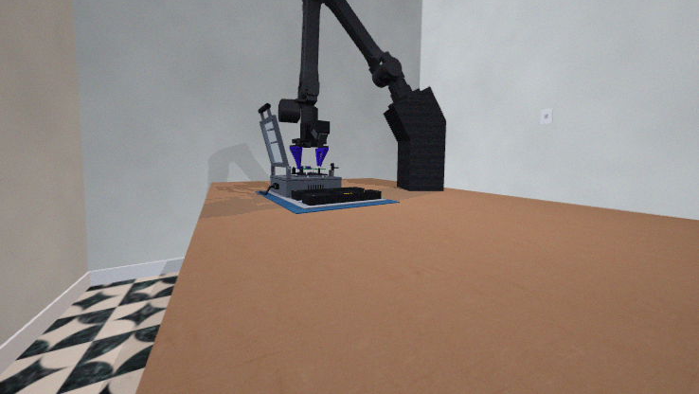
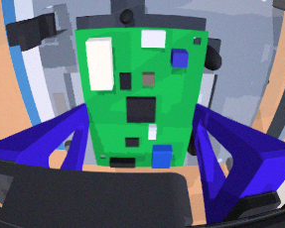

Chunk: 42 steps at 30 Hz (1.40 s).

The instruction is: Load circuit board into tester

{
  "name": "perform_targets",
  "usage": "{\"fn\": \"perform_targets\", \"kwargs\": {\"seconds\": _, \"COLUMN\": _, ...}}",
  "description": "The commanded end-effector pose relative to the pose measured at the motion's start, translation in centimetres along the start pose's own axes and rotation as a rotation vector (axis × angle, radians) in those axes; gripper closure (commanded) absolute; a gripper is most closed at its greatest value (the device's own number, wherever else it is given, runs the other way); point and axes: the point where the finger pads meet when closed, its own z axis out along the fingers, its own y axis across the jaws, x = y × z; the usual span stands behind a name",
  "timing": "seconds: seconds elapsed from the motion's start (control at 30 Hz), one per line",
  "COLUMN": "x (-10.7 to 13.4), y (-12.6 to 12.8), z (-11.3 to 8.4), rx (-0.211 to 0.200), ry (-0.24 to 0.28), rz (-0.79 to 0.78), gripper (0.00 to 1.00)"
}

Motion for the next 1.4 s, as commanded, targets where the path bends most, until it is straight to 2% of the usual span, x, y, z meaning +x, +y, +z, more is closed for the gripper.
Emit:
{"fn": "perform_targets", "kwargs": {"seconds": 0.0, "x": 0.86, "y": -0.79, "z": -0.82, "rx": 0.017, "ry": 0.007, "rz": 0.021, "gripper": 0.28}}
{"fn": "perform_targets", "kwargs": {"seconds": 0.93, "x": 0.82, "y": -0.72, "z": -0.75, "rx": 0.017, "ry": 0.007, "rz": 0.022, "gripper": 0.28}}
{"fn": "perform_targets", "kwargs": {"seconds": 1.37, "x": 0.47, "y": 0.03, "z": -0.07, "rx": 0.009, "ry": 0.005, "rz": 0.019, "gripper": 0.28}}
